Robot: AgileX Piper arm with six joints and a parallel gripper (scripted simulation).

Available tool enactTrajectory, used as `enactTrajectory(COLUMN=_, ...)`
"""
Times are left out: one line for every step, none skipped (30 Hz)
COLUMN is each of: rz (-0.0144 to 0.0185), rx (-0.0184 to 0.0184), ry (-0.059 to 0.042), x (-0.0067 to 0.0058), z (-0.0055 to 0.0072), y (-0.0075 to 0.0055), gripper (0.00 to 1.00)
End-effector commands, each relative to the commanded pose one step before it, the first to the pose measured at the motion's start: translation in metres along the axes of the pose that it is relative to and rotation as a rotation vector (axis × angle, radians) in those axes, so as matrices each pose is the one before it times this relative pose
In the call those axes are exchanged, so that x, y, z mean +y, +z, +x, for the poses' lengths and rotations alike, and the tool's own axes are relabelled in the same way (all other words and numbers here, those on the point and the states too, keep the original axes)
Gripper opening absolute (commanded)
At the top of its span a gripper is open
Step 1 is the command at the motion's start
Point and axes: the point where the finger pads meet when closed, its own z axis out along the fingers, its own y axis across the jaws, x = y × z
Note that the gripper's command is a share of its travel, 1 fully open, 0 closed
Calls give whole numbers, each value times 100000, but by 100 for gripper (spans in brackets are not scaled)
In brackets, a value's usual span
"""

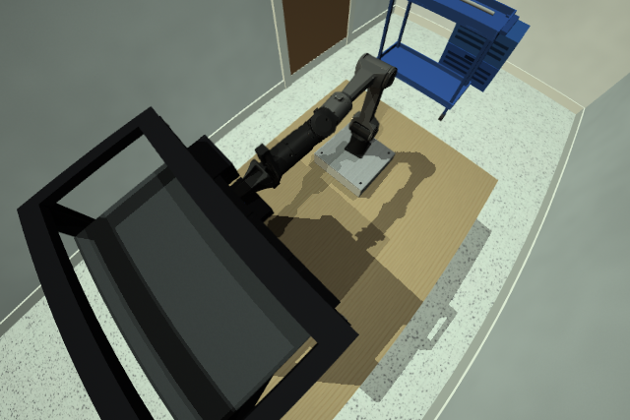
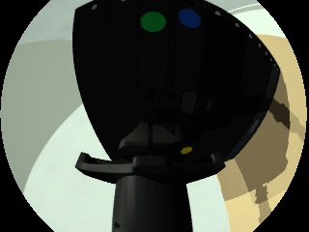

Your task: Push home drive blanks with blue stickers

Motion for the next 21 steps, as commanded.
enactTrajectory(rz=116, rx=-89, ry=-102, x=-85, z=-20, y=245, gripper=0)
enactTrajectory(rz=0, rx=0, ry=0, x=0, z=0, y=-62, gripper=0)
enactTrajectory(rz=0, rx=0, ry=0, x=0, z=0, y=0, gripper=0)
enactTrajectory(rz=0, rx=0, ry=0, x=0, z=0, y=0, gripper=0)
enactTrajectory(rz=0, rx=0, ry=0, x=0, z=0, y=-154, gripper=0)
enactTrajectory(rz=0, rx=0, ry=0, x=-1, z=0, y=-273, gripper=0)
enactTrajectory(rz=0, rx=0, ry=0, x=-2, z=0, y=-411, gripper=0)
enactTrajectory(rz=-1, rx=0, ry=0, x=0, z=0, y=-562, gripper=0)
enactTrajectory(rz=0, rx=0, ry=0, x=-1, z=0, y=-716, gripper=0)
enactTrajectory(rz=0, rx=0, ry=0, x=-2, z=0, y=-867, gripper=0)
enactTrajectory(rz=0, rx=0, ry=0, x=-2, z=0, y=-990, gripper=0)
enactTrajectory(rz=0, rx=0, ry=0, x=-2, z=0, y=-1073, gripper=0)
enactTrajectory(rz=0, rx=0, ry=0, x=-3, z=0, y=-1073, gripper=0)
enactTrajectory(rz=0, rx=0, ry=0, x=-1, z=0, y=-918, gripper=0)
enactTrajectory(rz=-1, rx=0, ry=0, x=-1, z=0, y=-798, gripper=0)
enactTrajectory(rz=1, rx=1, ry=0, x=-2, z=0, y=-700, gripper=0)
enactTrajectory(rz=-1, rx=-1, ry=0, x=0, z=0, y=-602, gripper=0)
enactTrajectory(rz=-1, rx=0, ry=0, x=-1, z=0, y=-512, gripper=0)
enactTrajectory(rz=1, rx=0, ry=0, x=-1, z=0, y=-422, gripper=0)
enactTrajectory(rz=0, rx=0, ry=0, x=0, z=0, y=0, gripper=0)
enactTrajectory(rz=0, rx=0, ry=0, x=0, z=0, y=0, gripper=0)
